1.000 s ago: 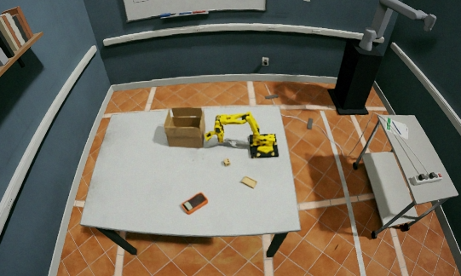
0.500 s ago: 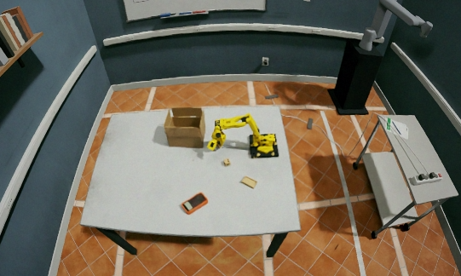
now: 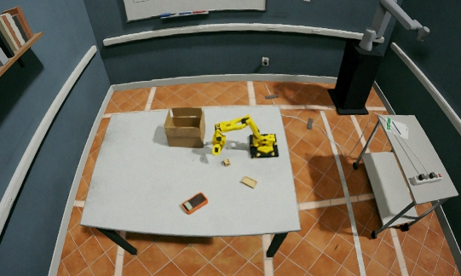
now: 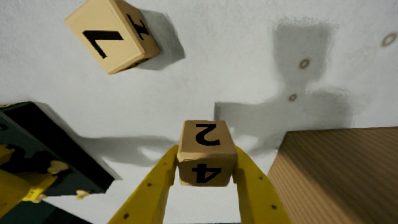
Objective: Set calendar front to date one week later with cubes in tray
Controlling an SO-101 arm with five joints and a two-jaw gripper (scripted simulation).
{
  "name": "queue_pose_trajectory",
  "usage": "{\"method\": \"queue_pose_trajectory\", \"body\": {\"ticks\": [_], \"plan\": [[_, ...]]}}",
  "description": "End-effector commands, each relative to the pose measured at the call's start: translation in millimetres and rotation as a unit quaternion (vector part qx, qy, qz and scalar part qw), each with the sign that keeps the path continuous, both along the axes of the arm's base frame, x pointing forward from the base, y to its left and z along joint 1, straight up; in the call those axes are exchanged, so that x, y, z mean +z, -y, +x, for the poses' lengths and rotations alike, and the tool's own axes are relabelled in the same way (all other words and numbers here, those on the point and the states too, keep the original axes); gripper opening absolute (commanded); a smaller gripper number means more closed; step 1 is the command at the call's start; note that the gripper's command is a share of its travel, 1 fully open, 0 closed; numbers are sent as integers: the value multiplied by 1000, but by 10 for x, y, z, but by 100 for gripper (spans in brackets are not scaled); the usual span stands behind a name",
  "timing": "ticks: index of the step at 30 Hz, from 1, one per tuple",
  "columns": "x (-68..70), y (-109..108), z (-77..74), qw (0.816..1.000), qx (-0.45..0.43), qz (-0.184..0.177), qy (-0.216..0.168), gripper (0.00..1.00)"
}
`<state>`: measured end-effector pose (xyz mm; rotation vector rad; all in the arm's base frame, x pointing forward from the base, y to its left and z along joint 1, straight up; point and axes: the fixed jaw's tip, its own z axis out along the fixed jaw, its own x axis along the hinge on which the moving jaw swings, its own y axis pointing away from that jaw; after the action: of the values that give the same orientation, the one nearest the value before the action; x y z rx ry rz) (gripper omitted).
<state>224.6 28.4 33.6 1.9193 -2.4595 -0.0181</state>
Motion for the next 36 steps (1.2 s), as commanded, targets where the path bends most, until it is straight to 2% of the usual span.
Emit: {"method": "queue_pose_trajectory", "body": {"ticks": [1,28,36], "plan": [[-13,-45,21,999,31,2,3,0],[-10,-56,53,999,39,3,13,0],[-57,-56,53,999,39,3,13,0]]}}
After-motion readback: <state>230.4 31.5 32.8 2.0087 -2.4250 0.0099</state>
